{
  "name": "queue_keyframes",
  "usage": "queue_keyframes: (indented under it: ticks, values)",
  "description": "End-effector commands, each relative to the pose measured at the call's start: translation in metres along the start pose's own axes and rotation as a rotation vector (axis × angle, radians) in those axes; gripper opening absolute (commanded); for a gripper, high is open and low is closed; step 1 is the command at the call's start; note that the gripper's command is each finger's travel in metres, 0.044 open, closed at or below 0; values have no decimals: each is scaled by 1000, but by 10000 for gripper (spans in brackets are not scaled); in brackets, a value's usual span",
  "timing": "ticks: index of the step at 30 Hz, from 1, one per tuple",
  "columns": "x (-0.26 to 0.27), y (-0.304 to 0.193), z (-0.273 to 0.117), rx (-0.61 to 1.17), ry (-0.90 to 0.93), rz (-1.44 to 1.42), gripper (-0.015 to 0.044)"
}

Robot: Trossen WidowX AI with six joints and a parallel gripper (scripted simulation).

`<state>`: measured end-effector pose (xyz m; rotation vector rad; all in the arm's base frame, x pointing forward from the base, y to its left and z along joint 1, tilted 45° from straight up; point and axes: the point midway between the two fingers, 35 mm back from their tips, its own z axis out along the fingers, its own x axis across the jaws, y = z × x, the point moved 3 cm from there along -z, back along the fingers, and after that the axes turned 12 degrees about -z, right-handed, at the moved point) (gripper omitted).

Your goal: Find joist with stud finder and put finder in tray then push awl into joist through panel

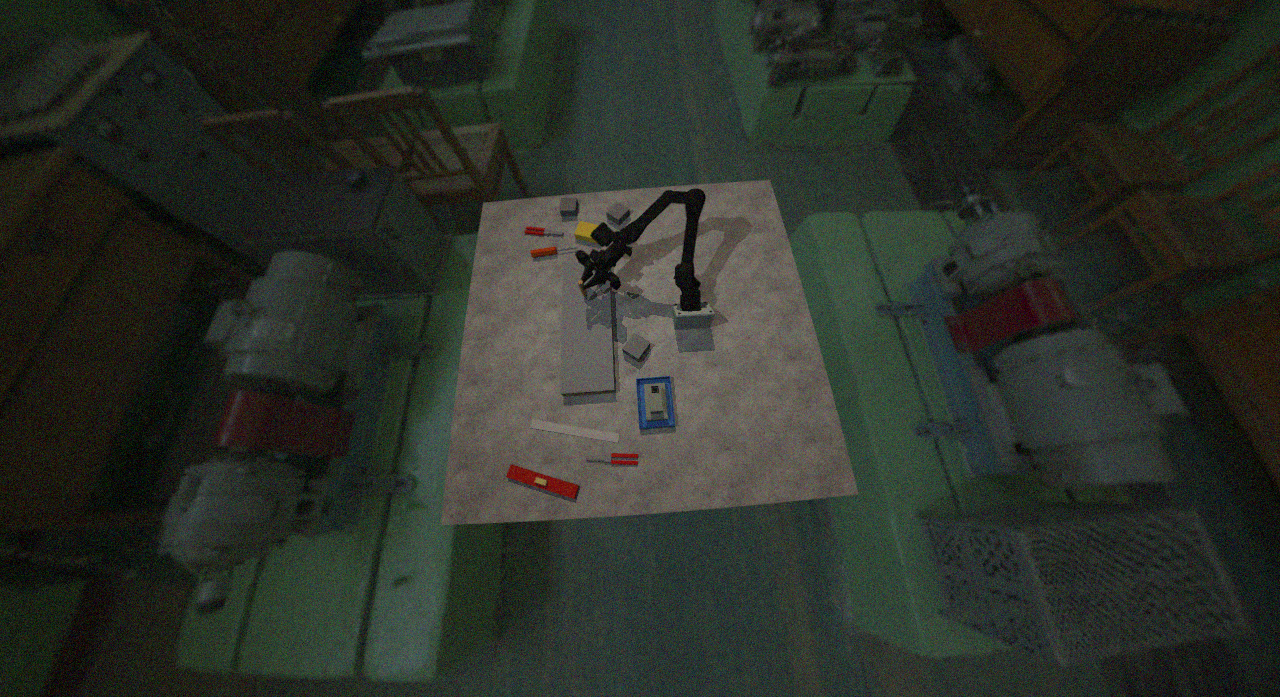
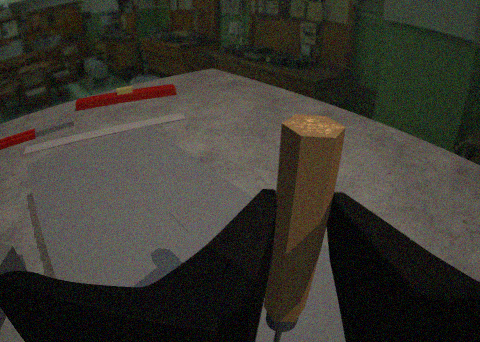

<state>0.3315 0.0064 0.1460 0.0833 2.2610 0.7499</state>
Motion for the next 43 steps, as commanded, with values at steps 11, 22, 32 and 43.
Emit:
queue_keyframes:
  ticks: [11,22,32,43]
  values:
    - [6,-21,2,-11,2,-6,0]
    - [5,-22,1,-6,-3,-6,0]
    - [5,-22,1,-6,-3,-6,0]
    - [5,-22,1,-6,-3,-6,0]
